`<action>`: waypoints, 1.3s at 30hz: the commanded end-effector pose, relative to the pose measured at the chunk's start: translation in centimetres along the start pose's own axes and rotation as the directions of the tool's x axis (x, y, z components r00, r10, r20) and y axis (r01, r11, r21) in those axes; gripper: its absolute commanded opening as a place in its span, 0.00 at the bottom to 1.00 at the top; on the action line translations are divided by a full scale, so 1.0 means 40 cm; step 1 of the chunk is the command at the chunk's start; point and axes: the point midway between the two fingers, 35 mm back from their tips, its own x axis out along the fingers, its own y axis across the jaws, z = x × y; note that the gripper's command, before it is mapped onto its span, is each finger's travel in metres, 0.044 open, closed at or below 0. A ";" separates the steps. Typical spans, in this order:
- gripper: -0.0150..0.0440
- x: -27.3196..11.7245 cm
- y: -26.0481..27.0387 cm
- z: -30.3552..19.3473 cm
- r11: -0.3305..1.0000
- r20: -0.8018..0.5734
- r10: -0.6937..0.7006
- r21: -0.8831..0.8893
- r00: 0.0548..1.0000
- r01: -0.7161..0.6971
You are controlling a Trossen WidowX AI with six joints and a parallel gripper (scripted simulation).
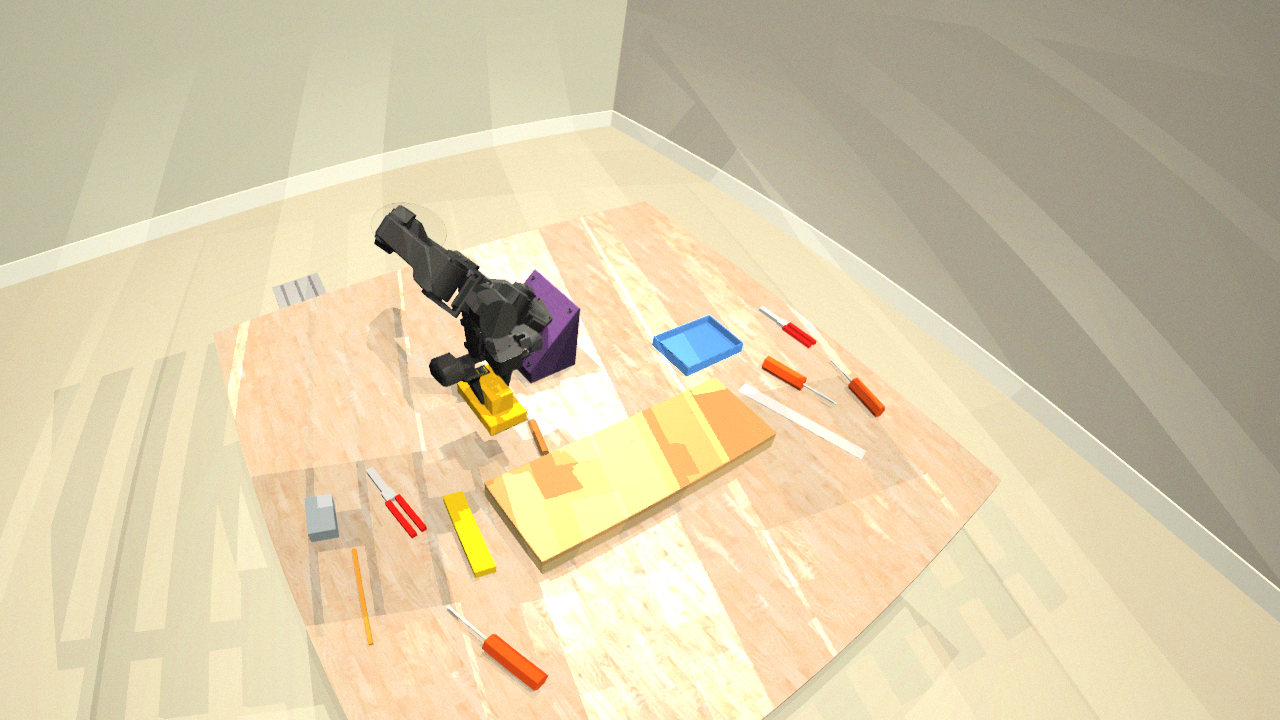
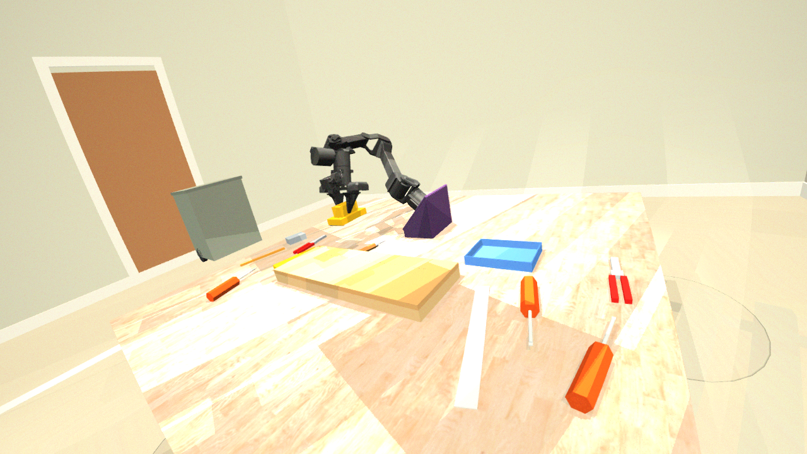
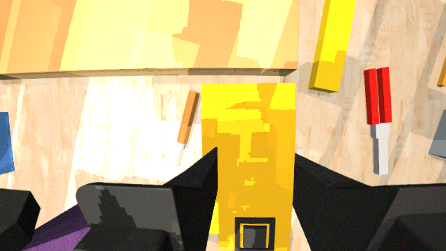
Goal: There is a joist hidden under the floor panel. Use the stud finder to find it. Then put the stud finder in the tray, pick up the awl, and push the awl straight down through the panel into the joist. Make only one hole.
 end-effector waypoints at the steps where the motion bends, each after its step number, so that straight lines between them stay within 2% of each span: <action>1: 0.25 -0.010 -0.016 0.046 1.000 0.014 -0.004 0.016 1.000 0.004; 18: 0.25 0.008 -0.043 0.235 1.000 0.017 -0.006 0.023 1.000 0.006; 34: 0.25 0.066 -0.038 0.413 1.000 0.020 -0.009 0.030 1.000 0.008; 39: 0.25 0.073 -0.036 0.430 0.999 0.021 -0.009 0.031 1.000 0.008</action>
